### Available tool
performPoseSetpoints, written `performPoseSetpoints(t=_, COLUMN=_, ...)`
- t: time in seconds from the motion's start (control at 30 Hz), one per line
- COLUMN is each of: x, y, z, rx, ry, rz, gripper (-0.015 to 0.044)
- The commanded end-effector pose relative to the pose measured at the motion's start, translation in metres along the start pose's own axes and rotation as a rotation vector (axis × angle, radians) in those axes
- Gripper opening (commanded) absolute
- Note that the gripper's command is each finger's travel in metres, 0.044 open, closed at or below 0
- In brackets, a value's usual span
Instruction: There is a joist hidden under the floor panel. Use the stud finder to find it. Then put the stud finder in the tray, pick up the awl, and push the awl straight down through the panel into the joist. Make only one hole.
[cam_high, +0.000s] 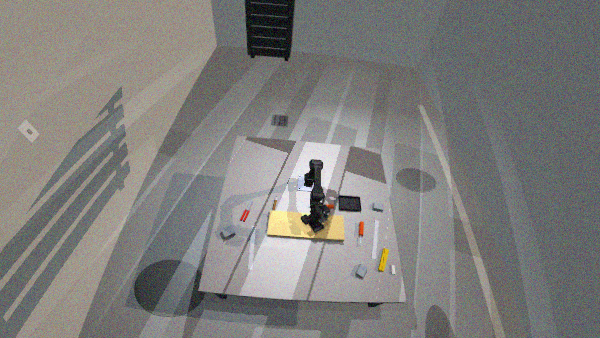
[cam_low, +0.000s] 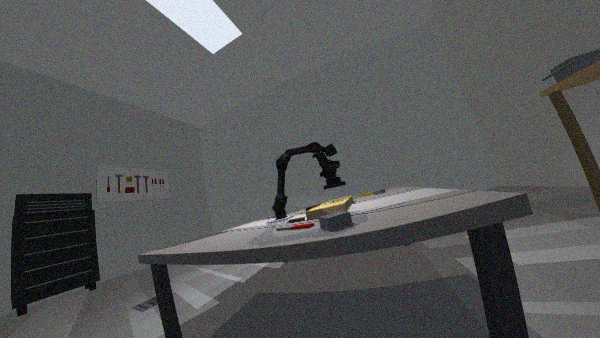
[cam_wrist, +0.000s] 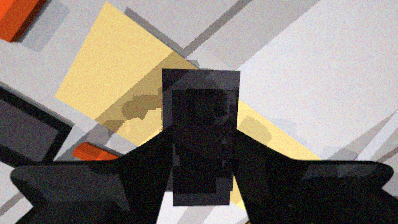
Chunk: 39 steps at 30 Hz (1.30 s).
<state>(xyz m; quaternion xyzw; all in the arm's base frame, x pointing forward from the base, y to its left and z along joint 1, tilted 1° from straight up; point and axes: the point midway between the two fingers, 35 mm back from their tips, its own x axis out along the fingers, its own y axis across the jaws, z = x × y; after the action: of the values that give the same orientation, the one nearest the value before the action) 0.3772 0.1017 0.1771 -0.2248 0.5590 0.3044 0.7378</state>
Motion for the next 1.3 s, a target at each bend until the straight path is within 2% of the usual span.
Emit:
performPoseSetpoints(t=0.0, x=-0.002, y=0.023, z=0.010, rx=-0.057, ry=-0.018, rz=0.008, gripper=0.0000)
performPoseSetpoints(t=0.63, x=0.010, y=0.148, z=0.030, rx=-0.361, ry=-0.022, rz=0.100, gripper=0.0000)
performPoseSetpoints(t=1.27, x=0.012, y=0.269, z=0.009, rx=-0.665, ry=-0.024, rz=0.194, gripper=0.0000)
